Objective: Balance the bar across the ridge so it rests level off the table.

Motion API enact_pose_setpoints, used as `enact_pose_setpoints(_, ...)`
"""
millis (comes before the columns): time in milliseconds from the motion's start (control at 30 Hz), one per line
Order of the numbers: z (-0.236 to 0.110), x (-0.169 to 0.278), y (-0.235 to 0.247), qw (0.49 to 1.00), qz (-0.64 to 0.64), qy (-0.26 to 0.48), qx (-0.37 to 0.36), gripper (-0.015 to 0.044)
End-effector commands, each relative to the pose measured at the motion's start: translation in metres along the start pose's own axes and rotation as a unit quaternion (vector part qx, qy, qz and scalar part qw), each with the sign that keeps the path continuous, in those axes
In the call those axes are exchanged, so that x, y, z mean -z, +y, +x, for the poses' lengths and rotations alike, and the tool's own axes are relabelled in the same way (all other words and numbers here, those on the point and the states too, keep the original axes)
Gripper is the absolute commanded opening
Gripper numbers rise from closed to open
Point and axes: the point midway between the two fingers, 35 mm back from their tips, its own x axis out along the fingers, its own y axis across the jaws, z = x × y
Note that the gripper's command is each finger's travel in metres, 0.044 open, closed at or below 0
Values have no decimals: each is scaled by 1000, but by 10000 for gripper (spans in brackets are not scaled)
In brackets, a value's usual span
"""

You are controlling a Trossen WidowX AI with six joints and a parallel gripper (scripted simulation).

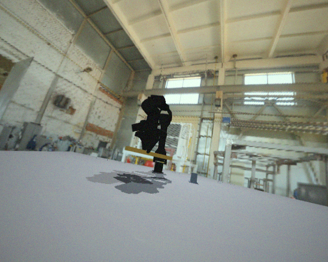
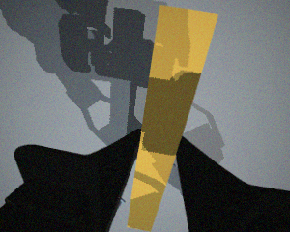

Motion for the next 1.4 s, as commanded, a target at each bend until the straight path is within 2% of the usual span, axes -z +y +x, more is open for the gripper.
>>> enact_pose_setpoints(0,-10,0,-1,1000,3,-3,-1,0)
enact_pose_setpoints(1367,-12,139,69,974,-227,2,-5,0)
